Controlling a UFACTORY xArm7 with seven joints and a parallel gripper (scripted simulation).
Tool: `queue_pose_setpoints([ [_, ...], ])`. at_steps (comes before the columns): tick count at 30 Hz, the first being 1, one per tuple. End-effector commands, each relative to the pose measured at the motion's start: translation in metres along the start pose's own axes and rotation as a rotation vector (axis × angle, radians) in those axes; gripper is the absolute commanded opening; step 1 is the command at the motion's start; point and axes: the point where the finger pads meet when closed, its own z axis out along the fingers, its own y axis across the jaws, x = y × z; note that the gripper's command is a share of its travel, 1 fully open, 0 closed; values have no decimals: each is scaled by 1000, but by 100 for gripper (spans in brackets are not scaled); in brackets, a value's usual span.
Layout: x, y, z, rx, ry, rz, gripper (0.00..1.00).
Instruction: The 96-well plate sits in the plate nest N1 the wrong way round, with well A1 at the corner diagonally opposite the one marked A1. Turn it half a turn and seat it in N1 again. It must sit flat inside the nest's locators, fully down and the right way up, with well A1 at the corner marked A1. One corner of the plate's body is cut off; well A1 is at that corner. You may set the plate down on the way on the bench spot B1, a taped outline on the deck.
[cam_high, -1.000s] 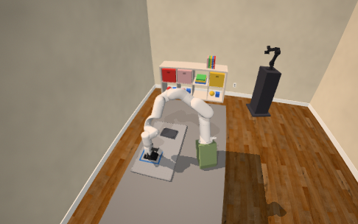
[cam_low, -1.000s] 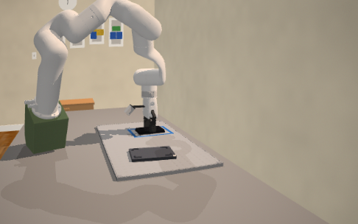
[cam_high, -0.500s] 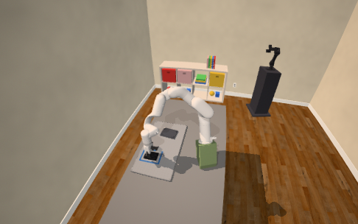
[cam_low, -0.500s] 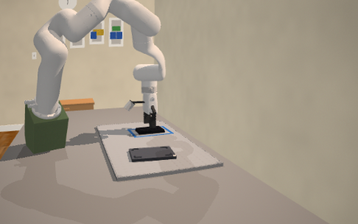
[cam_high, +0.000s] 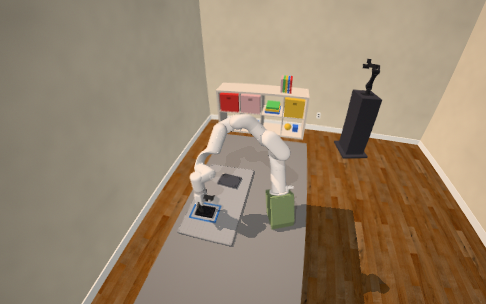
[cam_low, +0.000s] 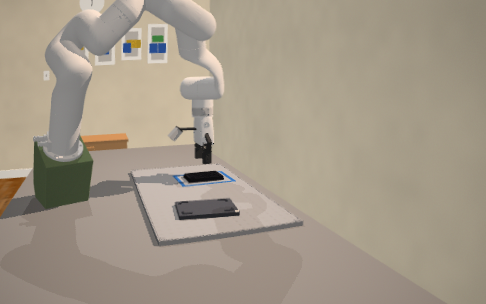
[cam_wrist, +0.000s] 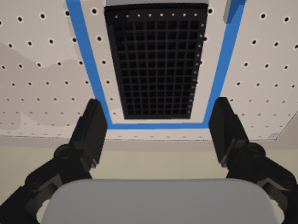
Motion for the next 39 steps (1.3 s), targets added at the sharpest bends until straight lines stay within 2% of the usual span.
queue_pose_setpoints([
  [1, -1, 1, -13, -3, -3, 0, 100],
  [11, -1, 1, -36, -3, -3, 0, 100],
  [33, -1, 1, -36, -3, -3, 0, 100],
  [39, -1, 1, -36, -3, -3, 133, 100],
])
